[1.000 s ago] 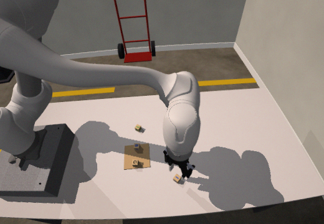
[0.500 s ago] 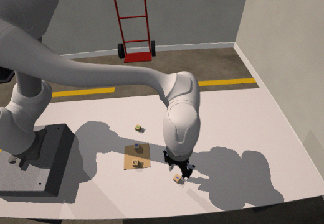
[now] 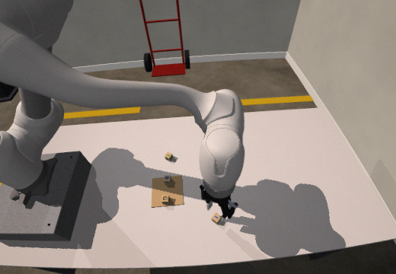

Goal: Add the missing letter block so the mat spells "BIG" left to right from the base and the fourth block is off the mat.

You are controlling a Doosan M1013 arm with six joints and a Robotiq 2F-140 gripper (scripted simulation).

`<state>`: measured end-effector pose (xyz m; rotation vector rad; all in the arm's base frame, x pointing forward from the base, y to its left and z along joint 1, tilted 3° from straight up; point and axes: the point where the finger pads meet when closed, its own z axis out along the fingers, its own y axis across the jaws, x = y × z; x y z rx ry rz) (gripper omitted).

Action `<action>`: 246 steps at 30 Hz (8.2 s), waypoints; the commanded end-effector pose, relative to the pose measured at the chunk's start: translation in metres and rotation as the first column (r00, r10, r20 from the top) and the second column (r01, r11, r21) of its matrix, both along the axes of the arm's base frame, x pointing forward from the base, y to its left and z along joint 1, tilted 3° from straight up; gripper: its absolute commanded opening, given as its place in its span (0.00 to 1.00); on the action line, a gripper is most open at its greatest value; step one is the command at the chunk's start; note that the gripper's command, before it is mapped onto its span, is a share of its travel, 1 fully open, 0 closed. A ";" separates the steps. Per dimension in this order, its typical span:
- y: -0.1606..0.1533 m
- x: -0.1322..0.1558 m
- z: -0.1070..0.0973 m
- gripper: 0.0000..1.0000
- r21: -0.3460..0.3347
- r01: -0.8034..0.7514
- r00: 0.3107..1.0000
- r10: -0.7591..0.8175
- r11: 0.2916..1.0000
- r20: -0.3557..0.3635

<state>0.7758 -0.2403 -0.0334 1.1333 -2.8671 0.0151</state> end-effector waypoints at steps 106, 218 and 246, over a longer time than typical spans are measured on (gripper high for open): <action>-0.003 -0.004 -0.082 0.28 0.000 0.000 1.000 0.000 1.000 0.000; 0.158 -0.194 0.026 0.16 0.039 -0.627 0.778 0.628 0.778 -0.008; 0.157 -0.197 -0.037 0.16 0.039 -0.628 0.778 0.628 0.777 -0.008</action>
